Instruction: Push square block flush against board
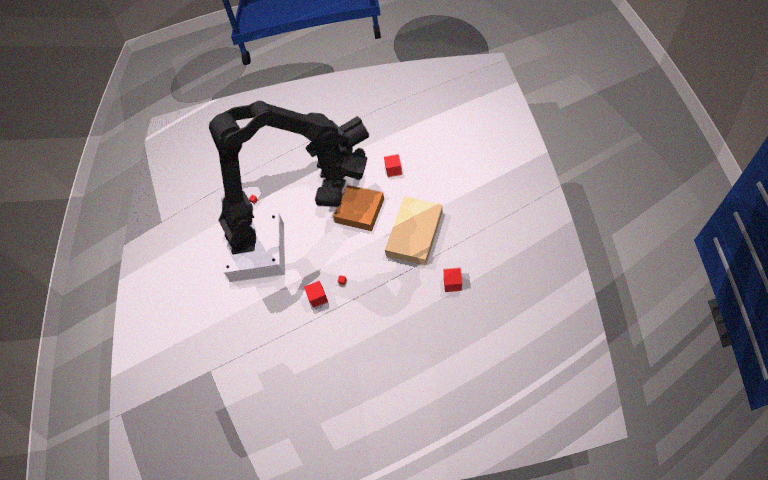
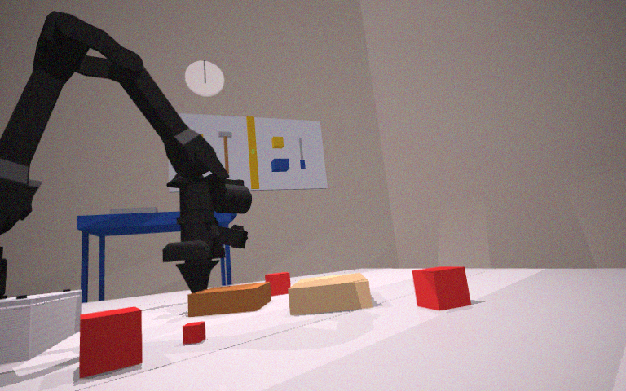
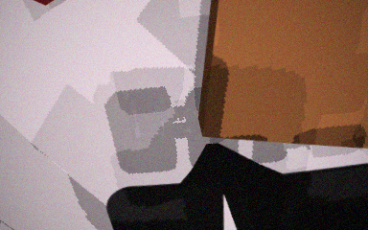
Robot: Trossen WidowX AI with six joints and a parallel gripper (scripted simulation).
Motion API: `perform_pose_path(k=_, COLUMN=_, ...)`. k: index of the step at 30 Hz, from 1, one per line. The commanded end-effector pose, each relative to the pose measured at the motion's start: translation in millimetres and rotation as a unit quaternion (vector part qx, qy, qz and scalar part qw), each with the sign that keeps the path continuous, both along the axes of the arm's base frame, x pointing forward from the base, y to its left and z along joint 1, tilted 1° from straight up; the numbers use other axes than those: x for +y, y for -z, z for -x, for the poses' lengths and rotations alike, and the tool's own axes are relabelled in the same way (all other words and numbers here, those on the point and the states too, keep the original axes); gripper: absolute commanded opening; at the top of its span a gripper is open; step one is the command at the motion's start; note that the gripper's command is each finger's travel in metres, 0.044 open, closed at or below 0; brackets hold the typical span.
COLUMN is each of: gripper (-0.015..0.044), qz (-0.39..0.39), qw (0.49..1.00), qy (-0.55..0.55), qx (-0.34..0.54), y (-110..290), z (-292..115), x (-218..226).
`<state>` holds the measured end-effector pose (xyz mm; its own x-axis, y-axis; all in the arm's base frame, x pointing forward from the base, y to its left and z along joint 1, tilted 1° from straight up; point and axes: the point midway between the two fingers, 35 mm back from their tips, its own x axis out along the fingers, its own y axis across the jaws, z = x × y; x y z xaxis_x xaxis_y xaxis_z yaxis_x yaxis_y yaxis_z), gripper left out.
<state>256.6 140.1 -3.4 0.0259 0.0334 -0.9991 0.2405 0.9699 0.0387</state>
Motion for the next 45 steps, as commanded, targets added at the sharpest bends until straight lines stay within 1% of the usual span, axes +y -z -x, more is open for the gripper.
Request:
perform_pose_path(k=1, gripper=0.0, qz=0.003, qw=1.0, qy=0.002, qx=0.001, y=1.2, z=8.3, x=0.5)
perform_pose_path(k=23, gripper=0.0, qz=0.002, qw=1.0, qy=0.002, qx=0.003, y=3.4, z=42.0, x=7.8)
perform_pose_path(k=25, gripper=0.0, qz=0.0, qw=1.0, qy=0.0, qx=0.003, y=-9.5, z=35.8, x=9.0)
perform_pose_path(k=28, gripper=0.0, qz=0.002, qw=1.0, qy=0.002, qx=0.002, y=-49.1, z=37.2, x=7.7)
perform_pose_path(k=35, gripper=0.0, qz=-0.003, qw=1.0, qy=0.004, qx=-0.002, y=-48.5, z=35.4, x=8.2)
perform_pose_path(k=41, gripper=0.0, qz=0.002, qw=0.997, qy=0.081, qx=0.003, y=-50.9, z=25.4, x=-28.2)
perform_pose_path(k=45, gripper=0.0, qz=0.002, qw=0.996, qy=0.091, qx=0.004, y=-51.2, z=24.6, x=-32.6)
